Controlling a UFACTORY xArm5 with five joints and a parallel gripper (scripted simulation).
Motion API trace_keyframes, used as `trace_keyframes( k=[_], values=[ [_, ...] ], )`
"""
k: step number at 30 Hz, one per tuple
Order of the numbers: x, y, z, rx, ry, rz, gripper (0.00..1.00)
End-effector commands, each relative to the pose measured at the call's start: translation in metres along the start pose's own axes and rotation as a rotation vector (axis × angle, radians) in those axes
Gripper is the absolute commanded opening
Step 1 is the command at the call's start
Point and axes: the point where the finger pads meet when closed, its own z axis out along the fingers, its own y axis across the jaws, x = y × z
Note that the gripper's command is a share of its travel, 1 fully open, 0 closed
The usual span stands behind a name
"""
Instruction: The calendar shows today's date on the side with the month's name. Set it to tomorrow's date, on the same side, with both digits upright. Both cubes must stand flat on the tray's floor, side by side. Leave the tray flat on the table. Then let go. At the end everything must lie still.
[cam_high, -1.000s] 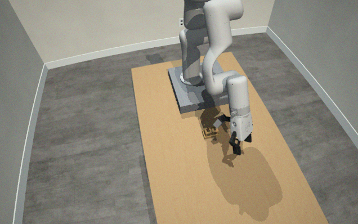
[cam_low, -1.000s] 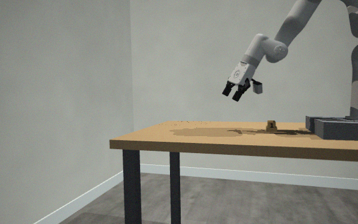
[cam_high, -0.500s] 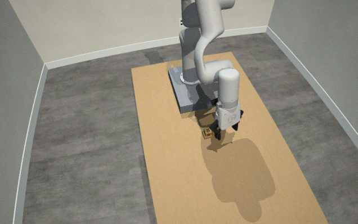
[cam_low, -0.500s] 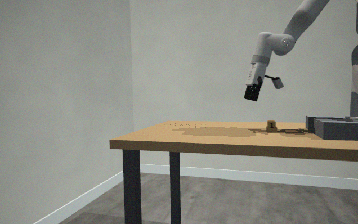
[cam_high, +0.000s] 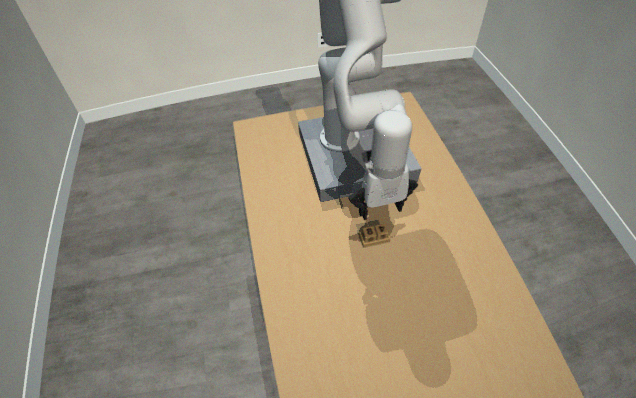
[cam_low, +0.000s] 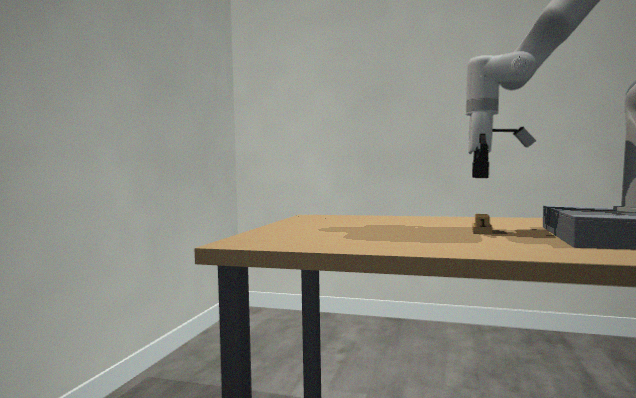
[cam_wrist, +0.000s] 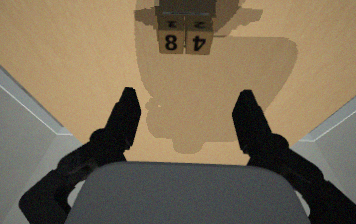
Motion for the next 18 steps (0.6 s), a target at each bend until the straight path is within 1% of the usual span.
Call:
trace_keyframes(
  k=[1, 15, 17, 18],
  values=[
    [0.008, -0.002, -0.003, 0.000, 0.018, 0.026, 1.00],
    [0.008, -0.002, -0.003, 0.000, 0.018, 0.024, 1.00],
    [0.010, 0.003, -0.002, 0.000, 0.018, -0.018, 1.00],
    [0.012, 0.008, -0.001, 0.000, 0.018, -0.068, 1.00]
  ],
)
